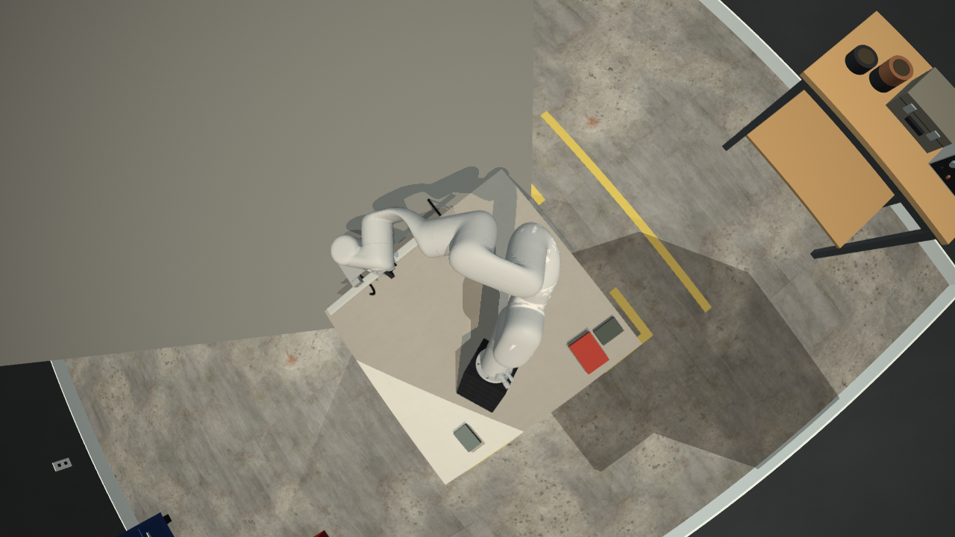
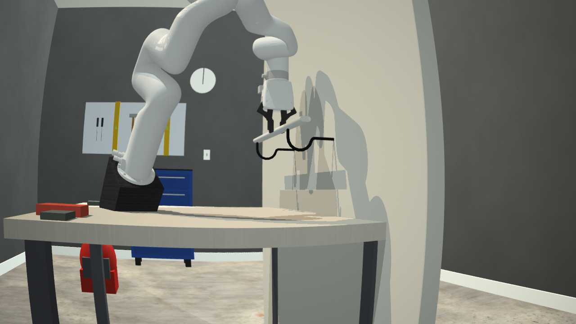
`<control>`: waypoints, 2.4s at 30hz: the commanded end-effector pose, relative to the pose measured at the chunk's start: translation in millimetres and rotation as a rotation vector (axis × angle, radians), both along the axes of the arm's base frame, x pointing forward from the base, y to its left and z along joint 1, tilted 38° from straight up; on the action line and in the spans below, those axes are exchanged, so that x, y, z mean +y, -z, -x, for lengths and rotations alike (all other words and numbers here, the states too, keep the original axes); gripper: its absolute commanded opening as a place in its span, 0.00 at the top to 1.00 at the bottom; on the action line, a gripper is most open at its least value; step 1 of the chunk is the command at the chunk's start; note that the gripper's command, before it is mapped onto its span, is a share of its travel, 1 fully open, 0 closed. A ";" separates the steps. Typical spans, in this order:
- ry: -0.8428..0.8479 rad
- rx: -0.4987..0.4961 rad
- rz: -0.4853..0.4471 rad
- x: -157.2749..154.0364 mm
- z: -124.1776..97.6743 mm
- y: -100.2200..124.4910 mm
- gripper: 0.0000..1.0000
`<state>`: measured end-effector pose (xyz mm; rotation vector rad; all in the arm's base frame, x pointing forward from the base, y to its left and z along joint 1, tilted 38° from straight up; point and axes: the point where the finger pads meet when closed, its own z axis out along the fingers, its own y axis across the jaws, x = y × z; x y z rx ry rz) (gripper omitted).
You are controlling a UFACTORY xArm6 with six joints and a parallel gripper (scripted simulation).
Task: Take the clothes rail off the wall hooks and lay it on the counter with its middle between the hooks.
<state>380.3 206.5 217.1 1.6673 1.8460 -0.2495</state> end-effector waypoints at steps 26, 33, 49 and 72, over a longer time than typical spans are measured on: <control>-0.001 -0.002 -0.003 8.8 4.3 -12.6 1.00; -0.001 -0.002 -0.003 7.3 7.2 -12.4 1.00; -0.001 -0.002 -0.003 -14.2 48.5 -9.9 1.00; -0.001 -0.002 -0.003 -46.6 110.5 -6.1 1.00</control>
